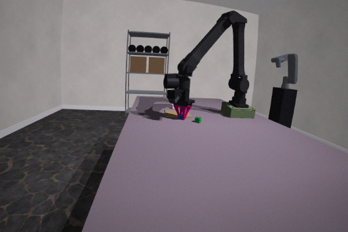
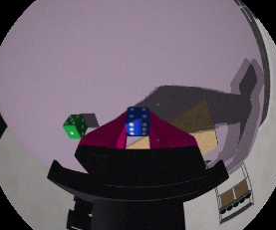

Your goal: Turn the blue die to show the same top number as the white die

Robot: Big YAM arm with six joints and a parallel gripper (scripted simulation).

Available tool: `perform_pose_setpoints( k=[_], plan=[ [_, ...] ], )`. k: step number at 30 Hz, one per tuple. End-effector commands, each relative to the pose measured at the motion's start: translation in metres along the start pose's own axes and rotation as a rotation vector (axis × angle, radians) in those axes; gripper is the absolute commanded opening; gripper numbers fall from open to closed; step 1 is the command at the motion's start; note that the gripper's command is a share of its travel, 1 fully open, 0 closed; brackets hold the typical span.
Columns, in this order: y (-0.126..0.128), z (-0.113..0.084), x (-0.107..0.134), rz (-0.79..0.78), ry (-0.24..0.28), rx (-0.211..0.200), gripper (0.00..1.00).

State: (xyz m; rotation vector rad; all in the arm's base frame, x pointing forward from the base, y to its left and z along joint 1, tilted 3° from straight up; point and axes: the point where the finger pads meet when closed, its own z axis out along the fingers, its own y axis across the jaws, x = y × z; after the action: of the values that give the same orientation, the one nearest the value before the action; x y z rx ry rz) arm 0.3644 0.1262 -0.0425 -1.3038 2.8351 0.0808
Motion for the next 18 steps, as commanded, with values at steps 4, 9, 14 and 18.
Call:
perform_pose_setpoints(
  k=[4, 9, 14, 18],
  plan=[
    [-0.003, -0.012, -0.019, -0.01, -0.05, 0.028, 0.2],
    [-0.003, -0.012, -0.019, -0.01, -0.05, 0.028, 0.2],
    [-0.003, -0.019, -0.021, -0.011, -0.054, 0.03, 0.2],
    [-0.007, -0.037, -0.028, -0.017, -0.062, 0.035, 0.2]
  ],
)
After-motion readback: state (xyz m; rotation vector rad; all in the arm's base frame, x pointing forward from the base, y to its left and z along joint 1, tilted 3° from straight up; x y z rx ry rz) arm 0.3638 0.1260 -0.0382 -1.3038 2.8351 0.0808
